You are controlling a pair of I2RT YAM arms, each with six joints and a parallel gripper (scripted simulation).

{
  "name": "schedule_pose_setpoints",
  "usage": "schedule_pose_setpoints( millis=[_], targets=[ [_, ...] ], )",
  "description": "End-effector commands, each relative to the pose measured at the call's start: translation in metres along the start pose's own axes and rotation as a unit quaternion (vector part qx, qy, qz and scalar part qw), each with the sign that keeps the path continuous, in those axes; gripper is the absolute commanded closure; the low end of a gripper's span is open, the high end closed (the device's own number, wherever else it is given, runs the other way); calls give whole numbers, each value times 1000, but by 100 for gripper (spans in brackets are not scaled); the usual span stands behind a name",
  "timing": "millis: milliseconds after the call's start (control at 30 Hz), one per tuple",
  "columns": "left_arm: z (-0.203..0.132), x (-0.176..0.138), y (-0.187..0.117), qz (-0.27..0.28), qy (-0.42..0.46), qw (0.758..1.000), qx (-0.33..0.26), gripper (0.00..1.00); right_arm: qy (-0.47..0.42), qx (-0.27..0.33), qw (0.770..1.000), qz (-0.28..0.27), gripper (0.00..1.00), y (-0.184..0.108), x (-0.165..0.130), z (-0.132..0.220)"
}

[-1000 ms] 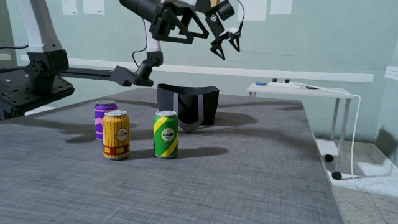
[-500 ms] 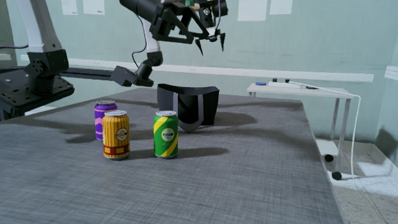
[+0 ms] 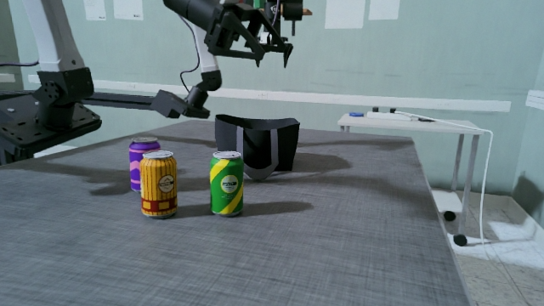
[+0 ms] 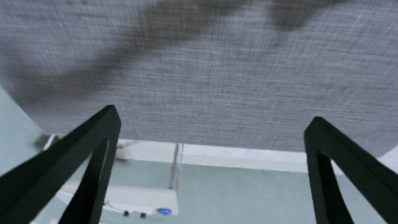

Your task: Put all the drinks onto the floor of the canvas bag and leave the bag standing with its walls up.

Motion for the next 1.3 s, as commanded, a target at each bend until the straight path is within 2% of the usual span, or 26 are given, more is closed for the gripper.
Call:
schedule_pose_setpoints(
  millis=[0,167,300,333,500,867,900,1267],
  targets=[
    [-6,1,-12,-6,5,1000,9,0,-4,-10,999,-35,0,-3,17,-4],
    [-11,5,4,-16,18,999,-23,0,-4,-10,999,-35,0,-3,17,-4],
    [-5,3,-3,-12,16,1000,-1,0,-4,-10,999,-35,0,-3,17,-4],
    [-4,2,-2,-6,10,1000,0,0,-1,-7,1000,-30,16,-2,13,-3],
    [-3,3,2,-5,6,1000,-4,0,4,1,999,-32,16,-1,15,-2],
    [-1,2,2,-2,5,1000,1,0,4,9,1000,9,16,1,1,1],
    [-1,2,2,-2,5,1000,1,0,-9,7,1000,20,16,-11,-9,-1],
    [-1,2,2,-2,5,1000,0,0,-93,50,987,124,16,-55,-97,-4]
  ],
)
Point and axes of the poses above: on each arm, the point where the finger pads meet when closed, its own y axis out along the fingers, its own z axis across the jaws, x = y × z, the point moved 9 cm from there along -y, back along the fingers, and after that the axes turned 12 degrees about -y, right-handed, at the moved point
